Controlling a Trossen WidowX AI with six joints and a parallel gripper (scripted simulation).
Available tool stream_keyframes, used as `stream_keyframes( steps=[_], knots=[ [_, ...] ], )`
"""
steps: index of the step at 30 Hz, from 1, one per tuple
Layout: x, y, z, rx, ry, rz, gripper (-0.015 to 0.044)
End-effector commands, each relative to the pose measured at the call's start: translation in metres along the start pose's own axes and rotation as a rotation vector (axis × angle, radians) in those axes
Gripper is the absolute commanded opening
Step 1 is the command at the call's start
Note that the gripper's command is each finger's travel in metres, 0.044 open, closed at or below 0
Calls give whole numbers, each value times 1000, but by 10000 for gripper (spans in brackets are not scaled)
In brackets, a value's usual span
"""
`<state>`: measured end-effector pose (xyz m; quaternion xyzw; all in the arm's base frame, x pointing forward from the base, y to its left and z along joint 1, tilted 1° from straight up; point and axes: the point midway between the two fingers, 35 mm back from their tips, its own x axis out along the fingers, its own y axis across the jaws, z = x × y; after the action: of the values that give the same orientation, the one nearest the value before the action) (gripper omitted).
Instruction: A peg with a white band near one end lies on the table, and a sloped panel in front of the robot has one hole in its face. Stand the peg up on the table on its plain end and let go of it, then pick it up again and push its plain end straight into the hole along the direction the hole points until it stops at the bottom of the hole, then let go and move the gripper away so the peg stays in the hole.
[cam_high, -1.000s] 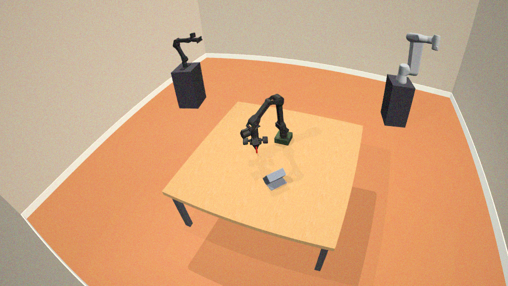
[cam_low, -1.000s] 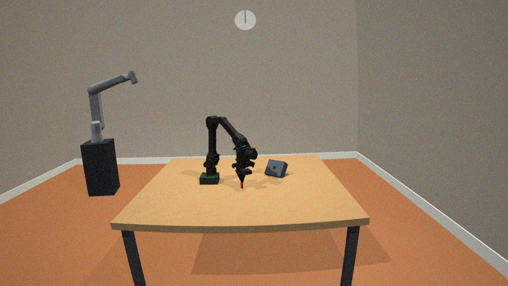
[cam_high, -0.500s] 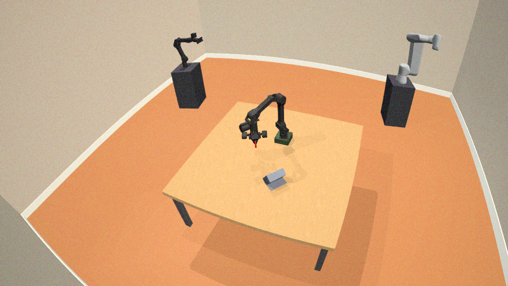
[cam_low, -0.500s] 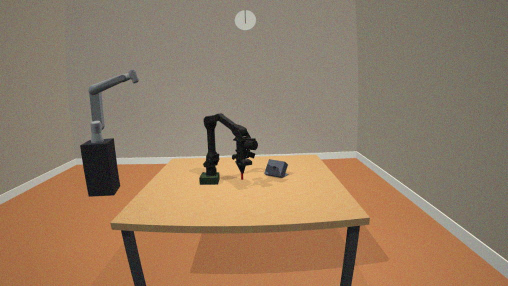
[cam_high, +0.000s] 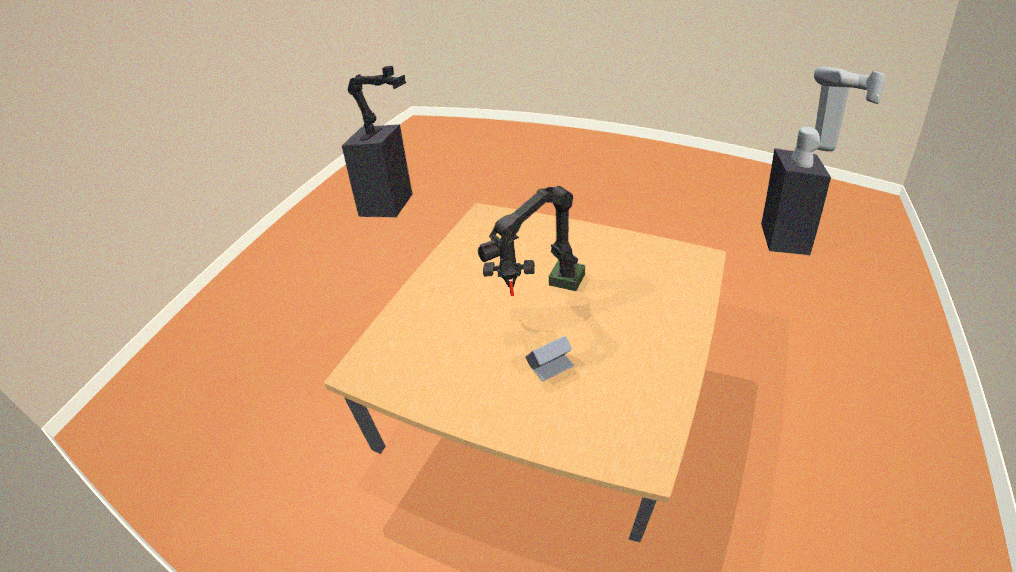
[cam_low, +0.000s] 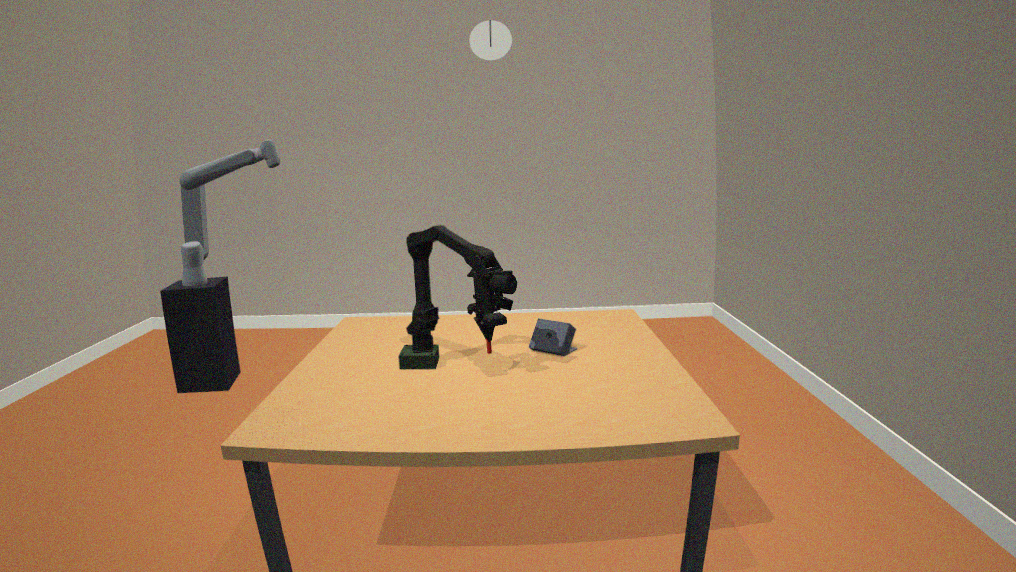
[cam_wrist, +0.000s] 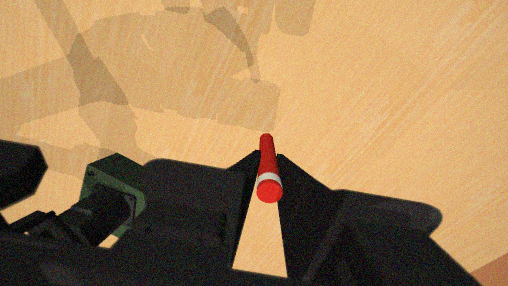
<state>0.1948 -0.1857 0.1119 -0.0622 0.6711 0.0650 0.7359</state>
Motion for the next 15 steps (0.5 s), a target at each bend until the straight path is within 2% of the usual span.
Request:
stream_keyframes(
  steps=[1, 15],
  knots=[
    [3, 1, 9, 19, -41, 14, 0],
    [10, 6, 38, 73, -177, 70, 0]
  ],
)
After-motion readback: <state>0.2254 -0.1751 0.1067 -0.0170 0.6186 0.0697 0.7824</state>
